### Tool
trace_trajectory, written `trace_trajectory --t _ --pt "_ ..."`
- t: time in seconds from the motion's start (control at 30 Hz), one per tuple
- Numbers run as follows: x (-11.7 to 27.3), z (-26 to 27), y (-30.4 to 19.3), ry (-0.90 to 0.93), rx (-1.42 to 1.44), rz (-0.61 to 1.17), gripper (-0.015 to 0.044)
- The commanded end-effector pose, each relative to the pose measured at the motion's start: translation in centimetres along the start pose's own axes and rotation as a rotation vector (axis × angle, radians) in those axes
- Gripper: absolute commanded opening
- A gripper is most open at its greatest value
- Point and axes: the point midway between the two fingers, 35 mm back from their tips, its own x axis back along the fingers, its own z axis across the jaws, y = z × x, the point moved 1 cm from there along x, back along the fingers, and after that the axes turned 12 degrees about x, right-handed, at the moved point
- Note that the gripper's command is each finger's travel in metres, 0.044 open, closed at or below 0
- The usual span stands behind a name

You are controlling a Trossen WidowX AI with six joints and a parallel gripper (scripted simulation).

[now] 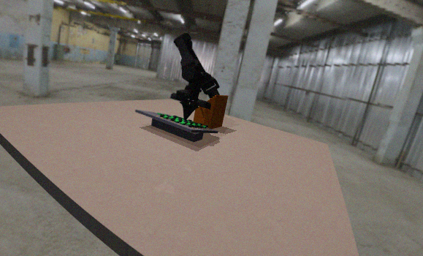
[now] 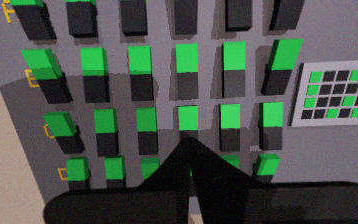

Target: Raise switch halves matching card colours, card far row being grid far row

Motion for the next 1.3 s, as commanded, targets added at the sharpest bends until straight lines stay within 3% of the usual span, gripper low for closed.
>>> trace_trajectory --t 0.0,0.57,0.8,0.97,1.27 --pt "-0.1 0.0 0.0 -0.004 0.006 0.001 0.0" --pt "-0.4 0.0 0.0 -0.004 0.006 0.001 0.0" --pt "6.0 0.0 0.3 0.005 0.006 0.026 0.0" --pt "6.2 -0.2 0.2 0.005 0.006 0.027 0.0" --pt "6.3 -5.5 -3.0 0.002 0.008 0.029 0.0"
